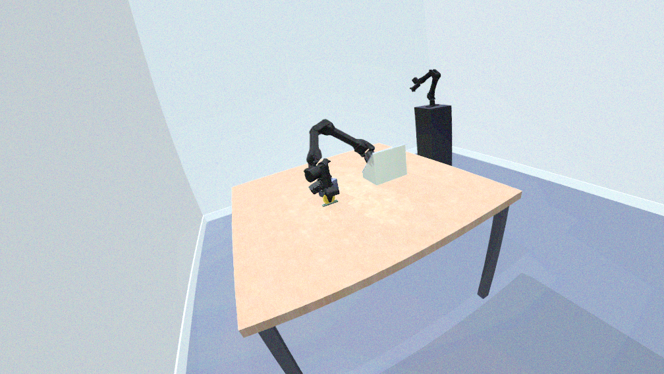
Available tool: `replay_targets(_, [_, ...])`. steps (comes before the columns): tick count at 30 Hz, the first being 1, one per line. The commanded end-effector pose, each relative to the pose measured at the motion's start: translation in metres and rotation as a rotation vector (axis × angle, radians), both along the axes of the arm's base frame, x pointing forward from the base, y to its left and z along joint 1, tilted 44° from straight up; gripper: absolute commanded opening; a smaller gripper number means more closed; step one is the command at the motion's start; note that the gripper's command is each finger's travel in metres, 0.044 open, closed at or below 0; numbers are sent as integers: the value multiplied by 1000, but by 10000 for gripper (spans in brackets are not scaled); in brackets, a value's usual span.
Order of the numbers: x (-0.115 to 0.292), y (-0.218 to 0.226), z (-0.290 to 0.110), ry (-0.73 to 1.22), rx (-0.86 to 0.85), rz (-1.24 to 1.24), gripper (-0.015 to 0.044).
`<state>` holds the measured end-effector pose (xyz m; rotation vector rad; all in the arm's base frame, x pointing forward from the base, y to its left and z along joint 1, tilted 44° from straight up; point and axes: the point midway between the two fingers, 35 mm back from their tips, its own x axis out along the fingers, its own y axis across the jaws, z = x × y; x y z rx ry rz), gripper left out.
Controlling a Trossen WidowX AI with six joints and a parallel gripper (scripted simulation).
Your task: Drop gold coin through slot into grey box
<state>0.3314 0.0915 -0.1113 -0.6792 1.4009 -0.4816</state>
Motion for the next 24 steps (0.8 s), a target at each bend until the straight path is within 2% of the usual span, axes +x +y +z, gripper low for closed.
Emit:
replay_targets(1, [1, 0, 0, 1, -2, 6, 0])
replay_targets(24, [-2, 33, 32, 1, 2, 7, 0])
